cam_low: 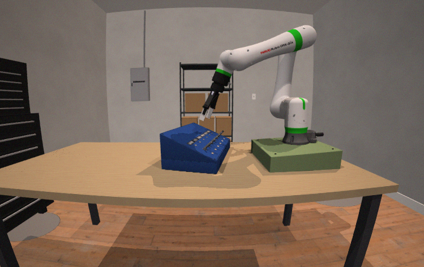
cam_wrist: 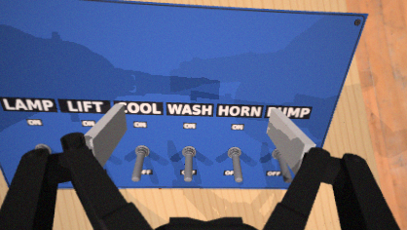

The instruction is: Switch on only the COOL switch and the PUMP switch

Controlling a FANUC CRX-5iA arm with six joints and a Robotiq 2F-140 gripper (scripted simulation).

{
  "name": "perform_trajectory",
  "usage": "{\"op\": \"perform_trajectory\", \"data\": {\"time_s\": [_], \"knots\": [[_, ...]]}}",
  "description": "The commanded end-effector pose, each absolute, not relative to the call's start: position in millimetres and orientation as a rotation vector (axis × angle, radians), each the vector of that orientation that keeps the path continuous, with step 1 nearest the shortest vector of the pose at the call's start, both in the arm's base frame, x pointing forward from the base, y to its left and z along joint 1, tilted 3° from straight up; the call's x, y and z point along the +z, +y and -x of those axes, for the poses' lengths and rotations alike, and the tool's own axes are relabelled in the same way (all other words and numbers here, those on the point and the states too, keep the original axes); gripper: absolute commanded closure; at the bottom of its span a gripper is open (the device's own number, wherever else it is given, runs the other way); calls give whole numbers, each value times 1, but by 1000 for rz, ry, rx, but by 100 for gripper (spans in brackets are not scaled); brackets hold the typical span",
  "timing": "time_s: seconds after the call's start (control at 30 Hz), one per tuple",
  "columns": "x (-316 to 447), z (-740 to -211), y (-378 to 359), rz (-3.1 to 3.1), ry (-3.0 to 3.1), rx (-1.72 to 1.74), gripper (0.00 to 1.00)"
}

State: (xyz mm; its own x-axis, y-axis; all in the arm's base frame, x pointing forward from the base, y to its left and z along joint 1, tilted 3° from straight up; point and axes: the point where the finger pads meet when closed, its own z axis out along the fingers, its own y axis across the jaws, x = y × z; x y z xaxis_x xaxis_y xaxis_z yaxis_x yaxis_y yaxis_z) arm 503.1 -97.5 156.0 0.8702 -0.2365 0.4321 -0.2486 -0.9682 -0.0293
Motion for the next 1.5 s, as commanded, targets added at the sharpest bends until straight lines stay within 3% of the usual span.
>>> {"op": "perform_trajectory", "data": {"time_s": [0.0, 0.63, 1.47], "knots": [[156, -501, -107, -3012, -390, 691, 0], [154, -488, -156, -3012, -390, 691, 0], [154, -488, -159, -3012, -390, 691, 0]]}}
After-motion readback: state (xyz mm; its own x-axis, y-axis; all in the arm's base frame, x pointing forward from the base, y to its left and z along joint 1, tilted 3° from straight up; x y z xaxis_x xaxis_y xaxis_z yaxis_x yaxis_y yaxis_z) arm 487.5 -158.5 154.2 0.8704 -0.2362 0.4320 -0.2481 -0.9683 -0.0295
